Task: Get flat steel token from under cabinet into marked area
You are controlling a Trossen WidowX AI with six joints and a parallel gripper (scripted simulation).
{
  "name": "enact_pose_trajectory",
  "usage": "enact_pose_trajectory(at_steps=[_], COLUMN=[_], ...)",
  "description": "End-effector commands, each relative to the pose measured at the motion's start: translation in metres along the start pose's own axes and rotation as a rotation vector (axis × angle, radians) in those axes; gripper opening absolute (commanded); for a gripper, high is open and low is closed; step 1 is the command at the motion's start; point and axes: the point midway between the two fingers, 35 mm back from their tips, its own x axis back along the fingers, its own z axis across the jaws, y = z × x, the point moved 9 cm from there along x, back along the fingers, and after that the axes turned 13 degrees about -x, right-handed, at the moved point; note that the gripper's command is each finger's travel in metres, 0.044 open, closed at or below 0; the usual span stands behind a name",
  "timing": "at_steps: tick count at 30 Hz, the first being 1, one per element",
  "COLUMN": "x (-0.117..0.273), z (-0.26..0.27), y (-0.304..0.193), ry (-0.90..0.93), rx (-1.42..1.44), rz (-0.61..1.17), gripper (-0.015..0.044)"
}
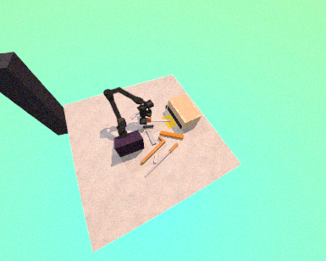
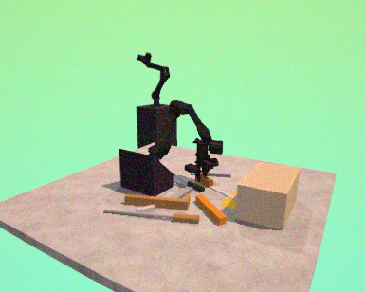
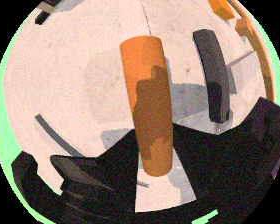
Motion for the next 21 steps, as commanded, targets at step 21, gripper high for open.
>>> enact_pose_trajectory(at_steps=[21], x=[0.0018], z=[-0.006], y=[0.0082], ry=[-0.002], rx=[-0.127], rz=[-0.001], gripper=[0.0])
